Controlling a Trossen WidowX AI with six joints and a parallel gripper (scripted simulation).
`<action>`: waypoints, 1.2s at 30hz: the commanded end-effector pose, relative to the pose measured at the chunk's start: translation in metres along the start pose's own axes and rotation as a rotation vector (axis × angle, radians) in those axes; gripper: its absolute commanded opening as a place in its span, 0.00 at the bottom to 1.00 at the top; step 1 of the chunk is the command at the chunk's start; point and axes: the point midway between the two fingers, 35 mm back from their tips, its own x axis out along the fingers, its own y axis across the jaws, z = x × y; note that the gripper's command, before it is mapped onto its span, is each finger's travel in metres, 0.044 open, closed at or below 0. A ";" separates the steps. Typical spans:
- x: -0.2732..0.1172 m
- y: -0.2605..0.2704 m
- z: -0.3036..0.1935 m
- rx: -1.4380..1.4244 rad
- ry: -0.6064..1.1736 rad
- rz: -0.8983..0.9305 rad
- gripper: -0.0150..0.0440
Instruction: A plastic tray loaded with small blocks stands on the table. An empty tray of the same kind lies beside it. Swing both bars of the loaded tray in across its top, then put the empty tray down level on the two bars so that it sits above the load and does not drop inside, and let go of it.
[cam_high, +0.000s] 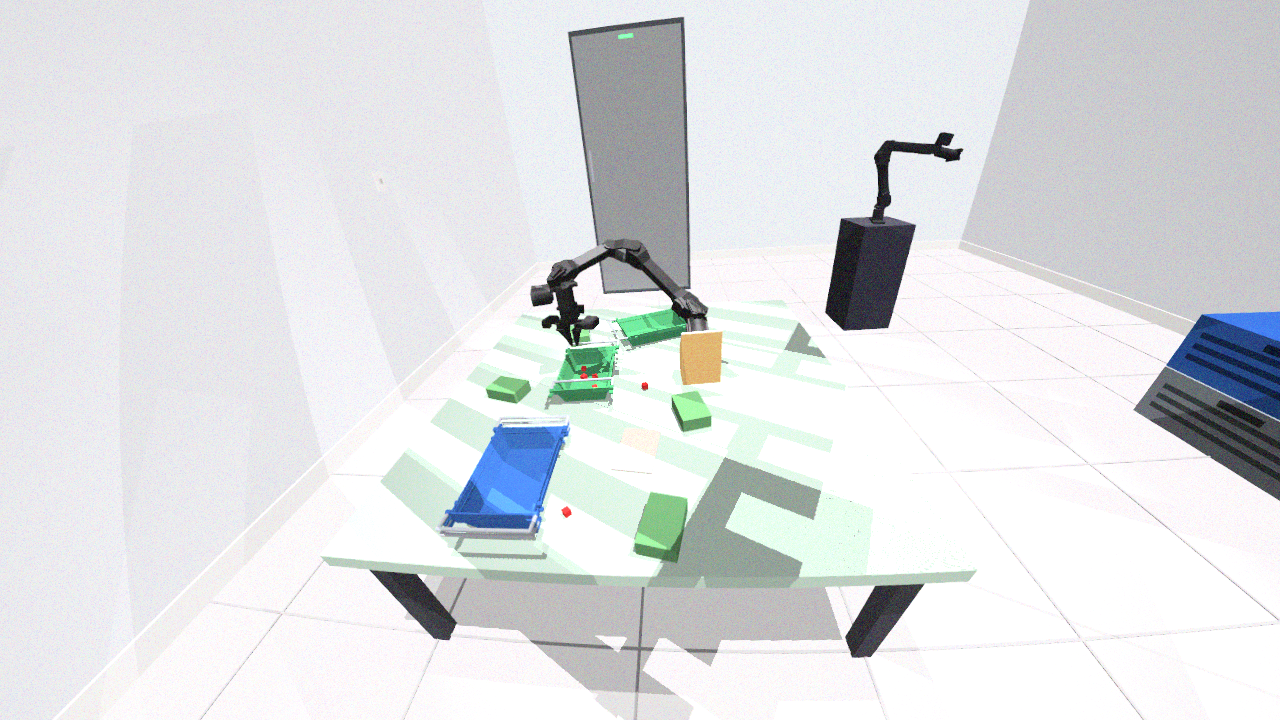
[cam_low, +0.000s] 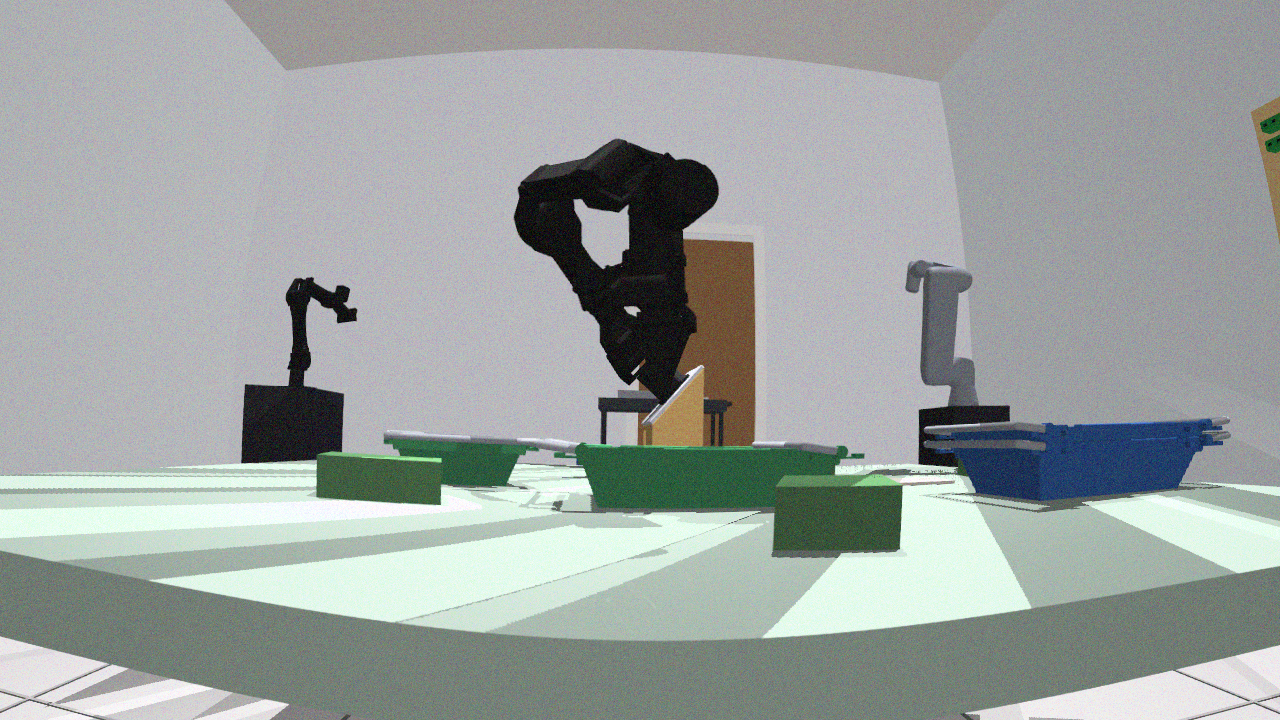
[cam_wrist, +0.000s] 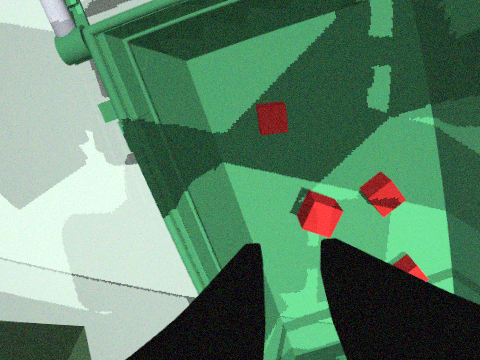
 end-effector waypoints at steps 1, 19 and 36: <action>0.007 0.017 0.069 0.784 -0.013 0.030 0.39; 0.013 0.021 0.116 1.305 -0.022 0.050 0.39; 0.044 0.023 0.117 1.306 -0.022 0.049 0.39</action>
